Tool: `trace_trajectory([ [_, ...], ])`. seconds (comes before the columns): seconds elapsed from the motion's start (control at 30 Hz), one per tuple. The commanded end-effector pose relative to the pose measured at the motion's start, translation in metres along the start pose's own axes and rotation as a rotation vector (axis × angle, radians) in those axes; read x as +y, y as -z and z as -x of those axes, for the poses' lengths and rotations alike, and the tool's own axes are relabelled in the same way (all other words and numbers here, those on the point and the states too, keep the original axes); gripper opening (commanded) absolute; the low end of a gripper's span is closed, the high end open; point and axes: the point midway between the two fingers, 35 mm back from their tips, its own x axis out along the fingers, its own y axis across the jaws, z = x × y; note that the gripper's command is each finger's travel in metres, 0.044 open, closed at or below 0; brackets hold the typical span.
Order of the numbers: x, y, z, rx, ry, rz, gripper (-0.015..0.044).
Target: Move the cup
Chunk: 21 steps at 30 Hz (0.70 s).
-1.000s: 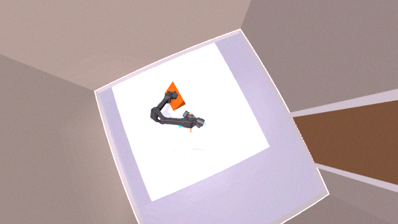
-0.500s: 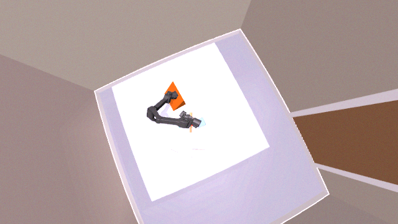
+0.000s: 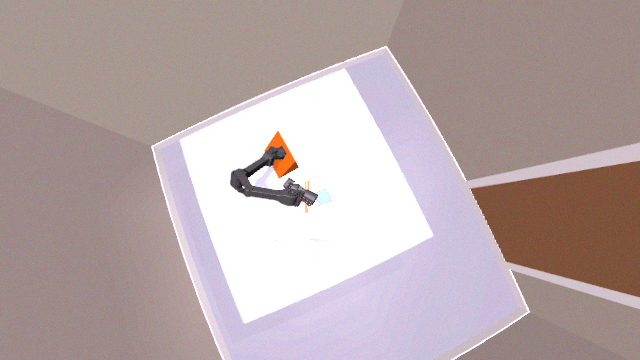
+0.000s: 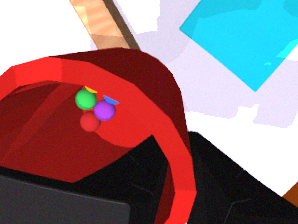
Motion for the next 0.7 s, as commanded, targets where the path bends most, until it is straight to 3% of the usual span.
trace_trajectory([
  [0.0,-0.009,-0.005,-0.001,-0.004,0.007,0.011,0.0],
  [0.67,-0.038,-0.026,0.0,-0.005,0.008,0.011,0.0],
])
